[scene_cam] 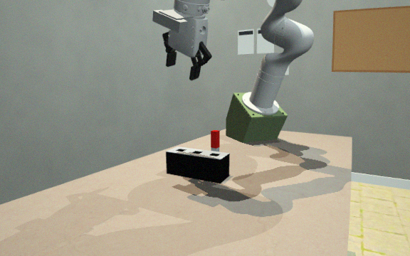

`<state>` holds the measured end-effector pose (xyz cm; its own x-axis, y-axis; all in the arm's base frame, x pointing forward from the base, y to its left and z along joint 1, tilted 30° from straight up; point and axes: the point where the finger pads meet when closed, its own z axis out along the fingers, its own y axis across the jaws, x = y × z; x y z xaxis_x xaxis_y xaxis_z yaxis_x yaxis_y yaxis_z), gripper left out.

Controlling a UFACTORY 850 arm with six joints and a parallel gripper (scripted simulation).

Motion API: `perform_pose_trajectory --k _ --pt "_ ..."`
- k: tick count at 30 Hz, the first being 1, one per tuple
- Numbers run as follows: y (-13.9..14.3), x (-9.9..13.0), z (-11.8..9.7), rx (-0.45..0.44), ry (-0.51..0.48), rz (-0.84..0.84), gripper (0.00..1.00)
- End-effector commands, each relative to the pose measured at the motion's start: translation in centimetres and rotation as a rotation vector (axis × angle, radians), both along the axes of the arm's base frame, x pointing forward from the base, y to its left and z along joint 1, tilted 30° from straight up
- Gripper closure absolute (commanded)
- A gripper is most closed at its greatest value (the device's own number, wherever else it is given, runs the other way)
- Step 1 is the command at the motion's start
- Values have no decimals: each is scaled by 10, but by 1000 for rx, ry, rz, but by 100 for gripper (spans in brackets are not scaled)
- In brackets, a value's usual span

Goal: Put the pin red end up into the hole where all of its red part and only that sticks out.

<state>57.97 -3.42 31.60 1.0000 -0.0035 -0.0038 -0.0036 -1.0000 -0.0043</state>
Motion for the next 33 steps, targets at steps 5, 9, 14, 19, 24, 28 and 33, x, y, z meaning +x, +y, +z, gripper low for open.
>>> perform_pose_trajectory --k 5,9,14,19,24,28,33 --pt "-4 -68 -19 0 -2 0 0" --pt "-6 -100 -31 0 -2 0 0" --pt "-9 -151 -46 0 -2 0 0" --pt "-9 -163 -49 0 -2 0 0" --pt "-9 -163 -49 0 22 -1 0" --pt "-9 -163 -49 0 22 -1 0" --pt "-9 -163 -49 0 22 -1 0"
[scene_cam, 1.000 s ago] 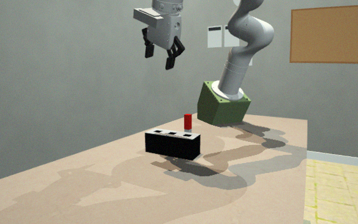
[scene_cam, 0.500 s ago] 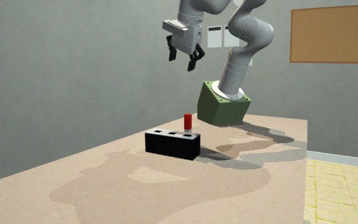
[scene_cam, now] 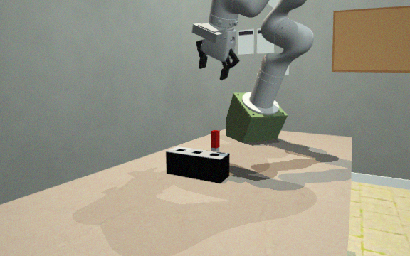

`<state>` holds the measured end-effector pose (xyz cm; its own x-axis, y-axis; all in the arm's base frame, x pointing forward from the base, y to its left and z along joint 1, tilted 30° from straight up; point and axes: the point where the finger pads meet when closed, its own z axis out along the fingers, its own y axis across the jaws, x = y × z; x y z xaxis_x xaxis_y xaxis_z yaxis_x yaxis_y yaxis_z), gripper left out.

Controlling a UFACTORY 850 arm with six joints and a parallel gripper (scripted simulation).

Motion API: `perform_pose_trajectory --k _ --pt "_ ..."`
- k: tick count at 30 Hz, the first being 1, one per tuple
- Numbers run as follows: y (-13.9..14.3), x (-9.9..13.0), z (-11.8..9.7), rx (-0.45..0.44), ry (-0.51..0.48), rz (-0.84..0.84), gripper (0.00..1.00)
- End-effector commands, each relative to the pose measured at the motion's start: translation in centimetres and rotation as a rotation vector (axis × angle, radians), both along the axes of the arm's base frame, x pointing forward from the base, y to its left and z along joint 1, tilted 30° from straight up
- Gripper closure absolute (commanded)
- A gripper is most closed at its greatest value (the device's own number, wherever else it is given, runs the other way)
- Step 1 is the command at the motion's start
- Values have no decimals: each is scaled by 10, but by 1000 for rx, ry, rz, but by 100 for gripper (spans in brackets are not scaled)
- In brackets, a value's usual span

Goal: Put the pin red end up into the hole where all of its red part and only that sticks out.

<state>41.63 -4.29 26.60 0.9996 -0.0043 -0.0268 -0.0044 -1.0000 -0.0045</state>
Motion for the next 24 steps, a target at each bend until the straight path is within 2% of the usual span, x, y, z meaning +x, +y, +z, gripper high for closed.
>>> perform_pose_trajectory --k 1,3,4,7,11,20,21,24 --pt "0 0 1 0 -1 0 0" --pt "0 0 1 0 -1 0 0" --pt "0 0 1 103 11 -259 0" --pt "0 0 1 115 12 -289 0" --pt "0 0 1 182 21 -458 0" --pt "0 0 1 185 21 -464 0" --pt "0 1 1 280 33 -708 0" --pt "0 1 1 296 35 -748 0"
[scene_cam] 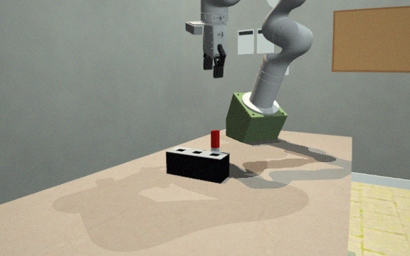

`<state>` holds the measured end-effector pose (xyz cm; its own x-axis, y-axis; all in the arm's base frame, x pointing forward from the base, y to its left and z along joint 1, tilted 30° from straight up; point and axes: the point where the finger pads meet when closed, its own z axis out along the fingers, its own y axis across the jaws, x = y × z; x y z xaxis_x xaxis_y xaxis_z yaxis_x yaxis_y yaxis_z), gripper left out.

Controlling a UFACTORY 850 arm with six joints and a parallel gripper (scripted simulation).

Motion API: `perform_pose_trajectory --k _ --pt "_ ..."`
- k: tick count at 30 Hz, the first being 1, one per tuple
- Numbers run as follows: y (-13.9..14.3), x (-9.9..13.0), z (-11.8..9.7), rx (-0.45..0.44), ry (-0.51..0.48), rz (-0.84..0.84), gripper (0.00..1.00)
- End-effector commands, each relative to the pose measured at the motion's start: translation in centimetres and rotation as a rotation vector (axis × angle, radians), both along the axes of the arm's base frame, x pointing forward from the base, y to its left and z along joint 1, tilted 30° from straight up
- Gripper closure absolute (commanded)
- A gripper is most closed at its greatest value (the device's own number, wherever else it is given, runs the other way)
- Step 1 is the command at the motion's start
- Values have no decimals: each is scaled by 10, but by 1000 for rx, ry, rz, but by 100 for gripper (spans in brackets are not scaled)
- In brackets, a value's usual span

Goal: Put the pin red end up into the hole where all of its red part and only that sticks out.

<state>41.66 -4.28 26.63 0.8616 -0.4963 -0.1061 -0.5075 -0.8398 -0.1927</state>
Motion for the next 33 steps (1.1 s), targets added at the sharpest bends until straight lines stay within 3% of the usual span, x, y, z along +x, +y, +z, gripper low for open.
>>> perform_pose_trajectory --k 1,4,13,14,21,33 --pt "0 1 1 104 9 -259 0" --pt "0 1 1 148 14 -369 0" --pt "0 1 1 148 14 -369 0" --pt "-1 1 1 247 26 -614 0" --pt "-1 1 1 326 34 -806 0" --pt "-1 2 1 311 39 -779 0"
